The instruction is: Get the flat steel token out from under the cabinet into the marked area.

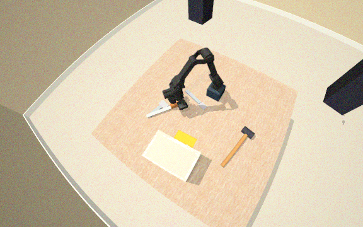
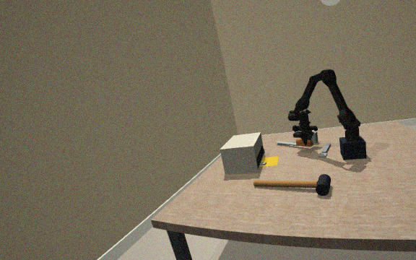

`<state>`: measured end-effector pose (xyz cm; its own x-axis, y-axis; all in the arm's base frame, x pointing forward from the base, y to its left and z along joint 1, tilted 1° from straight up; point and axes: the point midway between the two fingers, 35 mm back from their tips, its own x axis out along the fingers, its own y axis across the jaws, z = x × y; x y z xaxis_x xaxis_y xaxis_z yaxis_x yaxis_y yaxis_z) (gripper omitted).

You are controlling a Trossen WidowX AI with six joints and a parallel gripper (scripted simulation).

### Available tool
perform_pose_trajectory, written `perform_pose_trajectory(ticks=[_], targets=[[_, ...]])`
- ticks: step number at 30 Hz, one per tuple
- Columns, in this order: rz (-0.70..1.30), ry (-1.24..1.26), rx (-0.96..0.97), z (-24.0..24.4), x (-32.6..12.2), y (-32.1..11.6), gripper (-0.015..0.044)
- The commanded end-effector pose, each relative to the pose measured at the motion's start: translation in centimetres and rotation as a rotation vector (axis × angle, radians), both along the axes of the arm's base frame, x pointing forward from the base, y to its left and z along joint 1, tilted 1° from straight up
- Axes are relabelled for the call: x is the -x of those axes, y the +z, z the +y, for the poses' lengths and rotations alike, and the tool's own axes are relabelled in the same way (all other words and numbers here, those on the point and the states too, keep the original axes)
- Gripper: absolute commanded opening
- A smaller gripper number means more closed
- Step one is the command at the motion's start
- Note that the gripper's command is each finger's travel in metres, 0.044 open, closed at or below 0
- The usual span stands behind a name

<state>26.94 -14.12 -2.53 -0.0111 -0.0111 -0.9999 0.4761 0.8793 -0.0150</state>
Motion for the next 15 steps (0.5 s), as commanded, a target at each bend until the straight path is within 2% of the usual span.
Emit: perform_pose_trajectory(ticks=[1,15], targets=[[-0.012,0.000,0.001,0.6,-0.1,0.2,0.0000],[-0.011,0.000,-0.001,2.5,0.0,0.2,0.0000]])
